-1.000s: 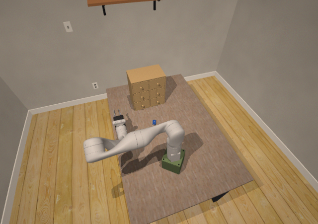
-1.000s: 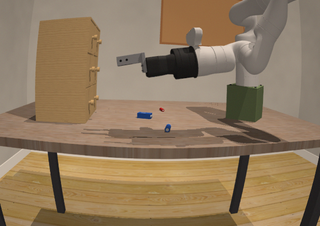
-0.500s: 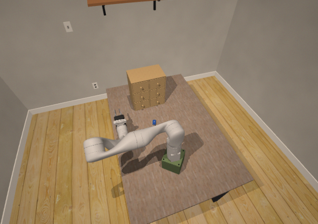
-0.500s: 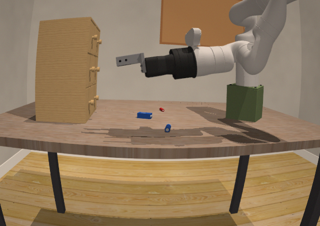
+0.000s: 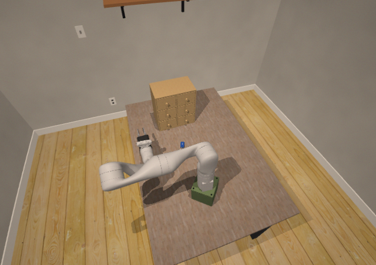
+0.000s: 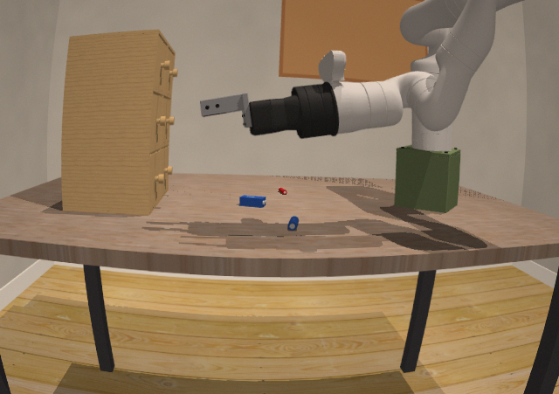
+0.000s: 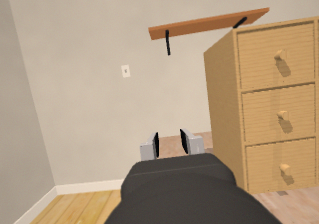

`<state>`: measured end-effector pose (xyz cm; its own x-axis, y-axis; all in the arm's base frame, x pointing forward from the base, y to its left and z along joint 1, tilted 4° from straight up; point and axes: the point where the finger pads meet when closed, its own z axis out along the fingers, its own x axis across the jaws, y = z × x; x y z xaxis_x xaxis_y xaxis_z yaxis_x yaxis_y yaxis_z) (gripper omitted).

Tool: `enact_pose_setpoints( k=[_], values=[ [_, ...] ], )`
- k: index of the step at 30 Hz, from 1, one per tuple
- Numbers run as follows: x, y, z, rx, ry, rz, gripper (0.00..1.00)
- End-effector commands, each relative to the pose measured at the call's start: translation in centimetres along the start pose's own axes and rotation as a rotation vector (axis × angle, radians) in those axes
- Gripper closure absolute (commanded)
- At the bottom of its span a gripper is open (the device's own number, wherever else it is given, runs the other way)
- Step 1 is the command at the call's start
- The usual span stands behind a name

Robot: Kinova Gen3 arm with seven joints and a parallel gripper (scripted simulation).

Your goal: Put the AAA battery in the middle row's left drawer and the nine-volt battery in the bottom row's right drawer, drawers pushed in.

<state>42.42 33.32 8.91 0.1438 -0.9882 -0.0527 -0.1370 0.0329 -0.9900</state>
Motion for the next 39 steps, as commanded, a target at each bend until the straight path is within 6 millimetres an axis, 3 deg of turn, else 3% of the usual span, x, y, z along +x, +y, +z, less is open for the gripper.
enact_pose_setpoints(
  k=[1, 39],
  values=[
    [0.5, 0.0, 0.2, 0.002, 0.004, -0.003, 0.33],
    [6.4, 0.2, 1.8, 0.002, 0.004, -0.003, 0.33]
  ],
)
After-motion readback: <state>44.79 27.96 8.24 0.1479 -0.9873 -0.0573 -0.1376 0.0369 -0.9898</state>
